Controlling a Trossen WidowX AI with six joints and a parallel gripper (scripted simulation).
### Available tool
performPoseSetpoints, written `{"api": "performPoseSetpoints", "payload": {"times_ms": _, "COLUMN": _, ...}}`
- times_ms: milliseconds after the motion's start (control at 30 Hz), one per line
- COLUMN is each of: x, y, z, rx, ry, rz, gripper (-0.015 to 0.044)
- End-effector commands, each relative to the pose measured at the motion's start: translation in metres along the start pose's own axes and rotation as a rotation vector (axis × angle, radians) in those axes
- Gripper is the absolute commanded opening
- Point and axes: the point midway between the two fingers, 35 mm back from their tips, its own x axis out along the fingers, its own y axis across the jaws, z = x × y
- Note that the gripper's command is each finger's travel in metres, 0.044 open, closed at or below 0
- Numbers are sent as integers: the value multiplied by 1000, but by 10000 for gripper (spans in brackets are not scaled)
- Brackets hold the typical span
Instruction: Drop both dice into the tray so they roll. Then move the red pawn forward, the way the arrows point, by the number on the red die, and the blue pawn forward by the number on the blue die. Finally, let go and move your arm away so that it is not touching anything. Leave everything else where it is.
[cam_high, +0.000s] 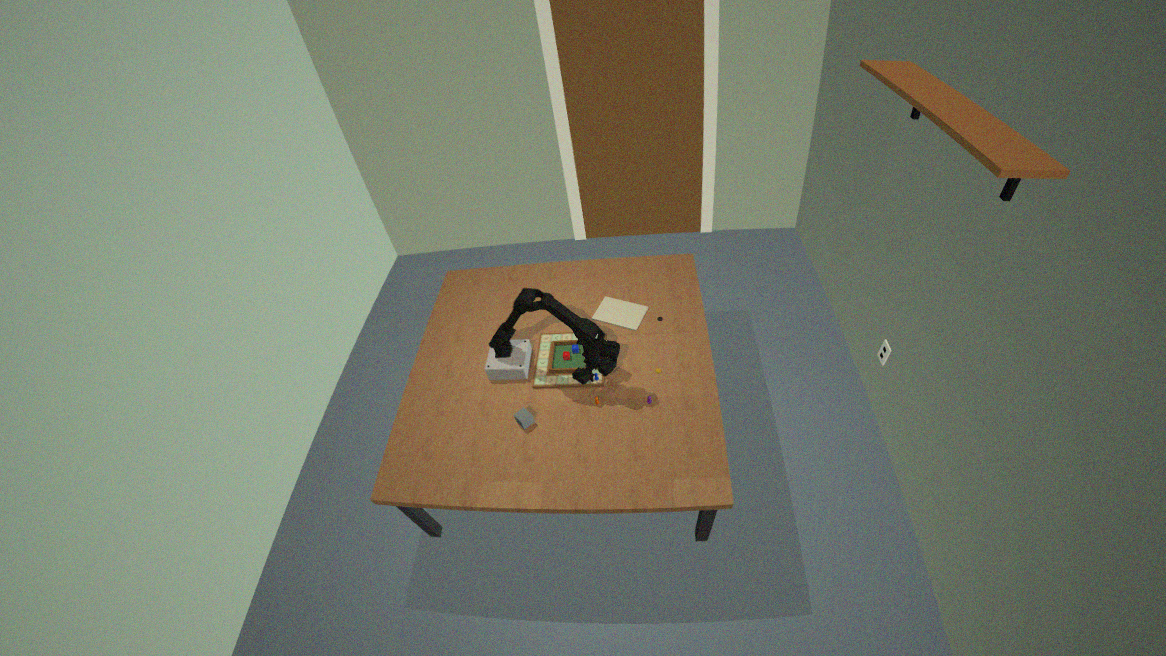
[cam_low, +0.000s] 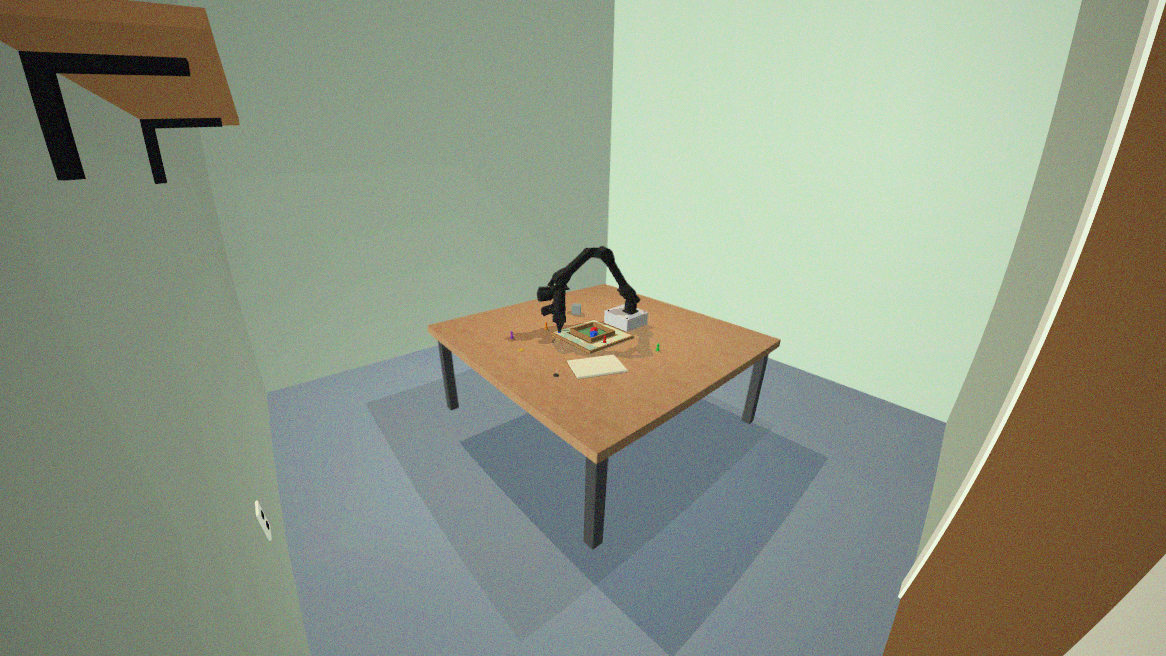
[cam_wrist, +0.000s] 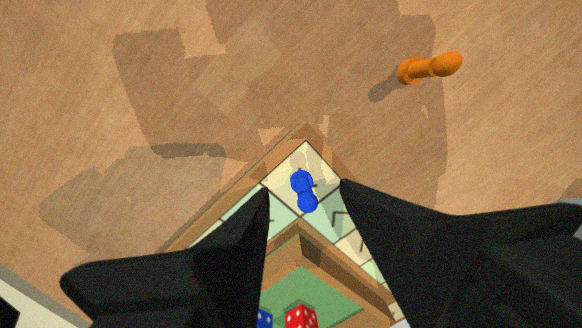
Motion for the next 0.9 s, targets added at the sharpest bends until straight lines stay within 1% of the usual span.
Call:
{"api": "performPoseSetpoints", "payload": {"times_ms": 0, "x": -23, "y": 1, "z": 2, "rx": 2, "ry": -1, "rz": 0, "gripper": 315}}
{"api": "performPoseSetpoints", "payload": {"times_ms": 67, "x": -46, "y": 1, "z": 2, "rx": 4, "ry": 4, "rz": -2, "gripper": 368}}
{"api": "performPoseSetpoints", "payload": {"times_ms": 167, "x": -48, "y": 0, "z": 1, "rx": 4, "ry": 5, "rz": -2, "gripper": 440}}
{"api": "performPoseSetpoints", "payload": {"times_ms": 233, "x": -50, "y": 1, "z": 0, "rx": -2, "ry": 5, "rz": -2, "gripper": 440}}
{"api": "performPoseSetpoints", "payload": {"times_ms": 300, "x": -62, "y": 2, "z": -16, "rx": -46, "ry": 6, "rz": -2, "gripper": 440}}
{"api": "performPoseSetpoints", "payload": {"times_ms": 467, "x": -100, "y": 2, "z": -77, "rx": -216, "ry": 11, "rz": -1, "gripper": 440}}
{"api": "performPoseSetpoints", "payload": {"times_ms": 633, "x": -124, "y": -9, "z": -140, "rx": -386, "ry": 17, "rz": 1, "gripper": 440}}
{"api": "performPoseSetpoints", "payload": {"times_ms": 667, "x": -120, "y": 0, "z": -110, "rx": -315, "ry": -6, "rz": 10, "gripper": 440}}
{"api": "performPoseSetpoints", "payload": {"times_ms": 867, "x": -120, "y": 0, "z": -110, "rx": -315, "ry": -6, "rz": 10, "gripper": 440}}
